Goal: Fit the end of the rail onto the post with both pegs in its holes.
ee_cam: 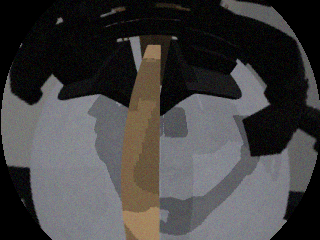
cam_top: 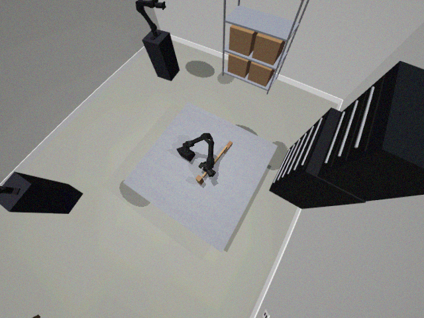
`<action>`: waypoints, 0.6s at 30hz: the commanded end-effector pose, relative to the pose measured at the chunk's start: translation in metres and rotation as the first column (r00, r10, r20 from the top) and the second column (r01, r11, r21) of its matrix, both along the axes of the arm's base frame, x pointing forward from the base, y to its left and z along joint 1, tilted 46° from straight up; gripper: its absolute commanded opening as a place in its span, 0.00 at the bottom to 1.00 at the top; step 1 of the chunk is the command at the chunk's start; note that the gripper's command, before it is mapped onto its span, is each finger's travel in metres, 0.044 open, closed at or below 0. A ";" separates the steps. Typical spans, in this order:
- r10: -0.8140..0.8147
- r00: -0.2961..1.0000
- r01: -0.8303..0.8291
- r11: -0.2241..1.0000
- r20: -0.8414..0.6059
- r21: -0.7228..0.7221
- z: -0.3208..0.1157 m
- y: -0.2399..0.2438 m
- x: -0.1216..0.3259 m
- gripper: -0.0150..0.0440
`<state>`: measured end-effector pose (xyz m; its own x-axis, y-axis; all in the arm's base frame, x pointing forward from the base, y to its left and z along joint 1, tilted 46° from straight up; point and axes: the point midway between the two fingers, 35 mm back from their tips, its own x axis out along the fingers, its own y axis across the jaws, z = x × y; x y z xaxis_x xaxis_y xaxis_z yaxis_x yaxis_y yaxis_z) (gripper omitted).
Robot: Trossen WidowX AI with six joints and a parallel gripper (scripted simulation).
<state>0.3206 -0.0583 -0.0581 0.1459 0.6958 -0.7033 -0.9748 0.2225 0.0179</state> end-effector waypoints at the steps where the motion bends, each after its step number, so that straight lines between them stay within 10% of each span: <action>1: -0.010 1.000 0.010 1.000 0.010 -0.005 0.000 -0.006 0.001 0.25; 18: -0.010 1.000 0.010 1.000 0.010 -0.005 -0.003 -0.010 0.000 0.25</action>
